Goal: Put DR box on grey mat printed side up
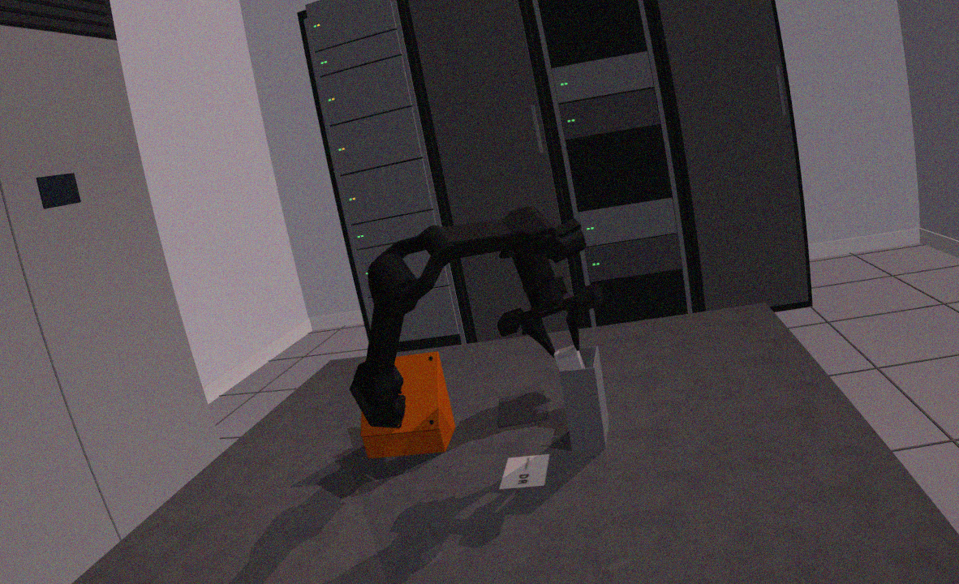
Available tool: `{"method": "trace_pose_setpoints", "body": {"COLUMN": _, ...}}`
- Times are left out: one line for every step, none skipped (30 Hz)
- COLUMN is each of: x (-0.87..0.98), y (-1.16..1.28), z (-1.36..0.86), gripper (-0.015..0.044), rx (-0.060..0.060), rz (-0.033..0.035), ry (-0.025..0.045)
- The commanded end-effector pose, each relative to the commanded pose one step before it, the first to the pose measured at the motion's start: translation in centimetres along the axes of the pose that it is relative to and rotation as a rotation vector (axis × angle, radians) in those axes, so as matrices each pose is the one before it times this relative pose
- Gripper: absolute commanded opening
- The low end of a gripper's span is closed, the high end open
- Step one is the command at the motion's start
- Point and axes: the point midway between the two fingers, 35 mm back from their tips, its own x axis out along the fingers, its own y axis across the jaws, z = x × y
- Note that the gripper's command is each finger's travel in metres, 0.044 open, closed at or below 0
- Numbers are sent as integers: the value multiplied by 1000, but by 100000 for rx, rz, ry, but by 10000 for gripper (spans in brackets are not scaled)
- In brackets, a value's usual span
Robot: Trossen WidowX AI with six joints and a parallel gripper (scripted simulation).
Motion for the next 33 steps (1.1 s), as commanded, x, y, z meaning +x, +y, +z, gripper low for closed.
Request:
{"method": "trace_pose_setpoints", "body": {"x": 767, "y": 85, "z": 26, "gripper": 156, "rx": -1077, "rz": -17, "ry": 691}}
{"method": "trace_pose_setpoints", "body": {"x": 165, "y": -4, "z": -1, "gripper": 156, "rx": 3, "rz": -5, "ry": 2}}
{"method": "trace_pose_setpoints", "body": {"x": 165, "y": -3, "z": -2, "gripper": 156, "rx": 3, "rz": -5, "ry": 3}}
{"method": "trace_pose_setpoints", "body": {"x": 165, "y": -2, "z": -3, "gripper": 156, "rx": 3, "rz": -5, "ry": 5}}
{"method": "trace_pose_setpoints", "body": {"x": 165, "y": -1, "z": -3, "gripper": 156, "rx": 3, "rz": -5, "ry": 6}}
{"method": "trace_pose_setpoints", "body": {"x": 165, "y": -1, "z": -4, "gripper": 156, "rx": 3, "rz": -5, "ry": 7}}
{"method": "trace_pose_setpoints", "body": {"x": 164, "y": 0, "z": -5, "gripper": 156, "rx": 3, "rz": -5, "ry": 9}}
{"method": "trace_pose_setpoints", "body": {"x": 164, "y": 1, "z": -5, "gripper": 156, "rx": 4, "rz": -5, "ry": 10}}
{"method": "trace_pose_setpoints", "body": {"x": 164, "y": 2, "z": -6, "gripper": 156, "rx": 4, "rz": -5, "ry": 11}}
{"method": "trace_pose_setpoints", "body": {"x": 164, "y": 3, "z": -6, "gripper": 156, "rx": 4, "rz": -5, "ry": 13}}
{"method": "trace_pose_setpoints", "body": {"x": 164, "y": 3, "z": -7, "gripper": 156, "rx": 4, "rz": -5, "ry": 14}}
{"method": "trace_pose_setpoints", "body": {"x": 164, "y": 4, "z": -8, "gripper": 156, "rx": 4, "rz": -5, "ry": 15}}
{"method": "trace_pose_setpoints", "body": {"x": 163, "y": 5, "z": -8, "gripper": 156, "rx": 4, "rz": -5, "ry": 17}}
{"method": "trace_pose_setpoints", "body": {"x": 163, "y": 6, "z": -9, "gripper": 156, "rx": 4, "rz": -5, "ry": 18}}
{"method": "trace_pose_setpoints", "body": {"x": 163, "y": 7, "z": -9, "gripper": 156, "rx": 4, "rz": -5, "ry": 19}}
{"method": "trace_pose_setpoints", "body": {"x": 163, "y": 7, "z": -10, "gripper": 156, "rx": 4, "rz": -5, "ry": 21}}
{"method": "trace_pose_setpoints", "body": {"x": 163, "y": 8, "z": -11, "gripper": 156, "rx": 4, "rz": -5, "ry": 22}}
{"method": "trace_pose_setpoints", "body": {"x": 133, "y": 7, "z": -9, "gripper": 156, "rx": 4, "rz": -4, "ry": 19}}
{"method": "trace_pose_setpoints", "body": {"x": 80, "y": 5, "z": -6, "gripper": 156, "rx": 2, "rz": -3, "ry": 12}}
{"method": "trace_pose_setpoints", "body": {"x": 27, "y": 2, "z": -2, "gripper": 156, "rx": 1, "rz": -1, "ry": 4}}
{"method": "trace_pose_setpoints", "body": {"x": 0, "y": 0, "z": 0, "gripper": 156, "rx": 0, "rz": 0, "ry": 0}}
{"method": "trace_pose_setpoints", "body": {"x": -16, "y": -3, "z": 11, "gripper": 156, "rx": 1, "rz": 39, "ry": -1}}
{"method": "trace_pose_setpoints", "body": {"x": -16, "y": -22, "z": 14, "gripper": 156, "rx": 3, "rz": 168, "ry": -3}}
{"method": "trace_pose_setpoints", "body": {"x": -15, "y": -47, "z": 15, "gripper": 156, "rx": 6, "rz": 335, "ry": -4}}
{"method": "trace_pose_setpoints", "body": {"x": -12, "y": -77, "z": 15, "gripper": 156, "rx": 9, "rz": 532, "ry": -5}}
{"method": "trace_pose_setpoints", "body": {"x": -8, "y": -109, "z": 15, "gripper": 156, "rx": 12, "rz": 742, "ry": -5}}
{"method": "trace_pose_setpoints", "body": {"x": -3, "y": -140, "z": 13, "gripper": 156, "rx": 16, "rz": 945, "ry": -4}}
{"method": "trace_pose_setpoints", "body": {"x": 3, "y": -167, "z": 10, "gripper": 156, "rx": 20, "rz": 1123, "ry": -2}}
{"method": "trace_pose_setpoints", "body": {"x": 8, "y": -186, "z": 7, "gripper": 156, "rx": 24, "rz": 1254, "ry": 0}}
{"method": "trace_pose_setpoints", "body": {"x": 13, "y": -192, "z": 4, "gripper": 156, "rx": 27, "rz": 1304, "ry": 2}}
{"method": "trace_pose_setpoints", "body": {"x": 16, "y": -190, "z": 1, "gripper": 156, "rx": 28, "rz": 1293, "ry": 3}}
{"method": "trace_pose_setpoints", "body": {"x": 18, "y": -185, "z": -2, "gripper": 156, "rx": 27, "rz": 1259, "ry": 4}}
{"method": "trace_pose_setpoints", "body": {"x": 19, "y": -180, "z": -3, "gripper": 156, "rx": 27, "rz": 1223, "ry": 4}}
